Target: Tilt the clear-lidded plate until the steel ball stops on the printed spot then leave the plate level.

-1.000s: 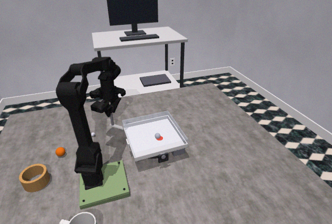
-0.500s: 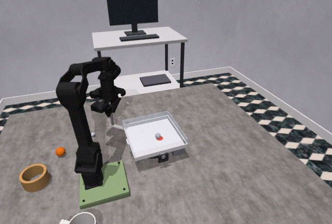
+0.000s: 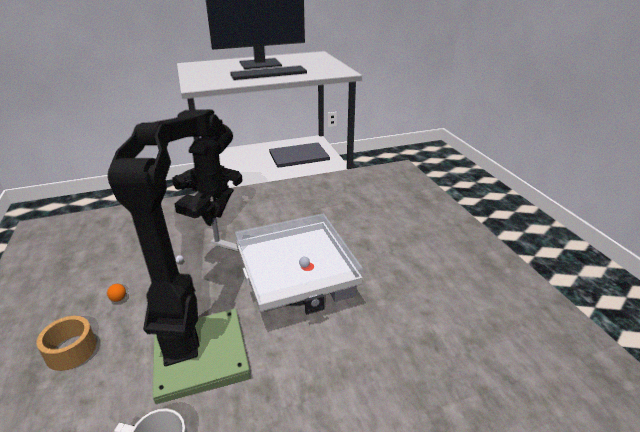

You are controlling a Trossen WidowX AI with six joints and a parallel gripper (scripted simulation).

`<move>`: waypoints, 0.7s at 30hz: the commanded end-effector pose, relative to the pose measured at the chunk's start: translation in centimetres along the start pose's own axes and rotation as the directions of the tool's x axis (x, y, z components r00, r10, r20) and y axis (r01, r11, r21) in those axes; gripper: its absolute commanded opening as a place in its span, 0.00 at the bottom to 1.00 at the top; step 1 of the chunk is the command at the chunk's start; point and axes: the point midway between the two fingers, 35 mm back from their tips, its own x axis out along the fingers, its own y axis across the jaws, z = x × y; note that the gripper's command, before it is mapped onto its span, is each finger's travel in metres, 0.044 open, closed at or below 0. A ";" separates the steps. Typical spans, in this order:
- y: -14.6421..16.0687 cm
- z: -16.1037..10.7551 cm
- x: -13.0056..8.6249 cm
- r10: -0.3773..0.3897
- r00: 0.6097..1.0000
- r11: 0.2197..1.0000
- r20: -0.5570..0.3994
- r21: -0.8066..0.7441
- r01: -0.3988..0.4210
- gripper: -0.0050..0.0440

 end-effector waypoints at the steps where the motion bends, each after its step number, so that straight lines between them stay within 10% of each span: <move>1: 0.0 -0.1 -0.1 0.000 1.000 1.000 0.003 0.003 0.000 0.41; 21: 0.0 0.0 0.1 -0.001 1.000 1.000 0.002 0.003 0.001 0.41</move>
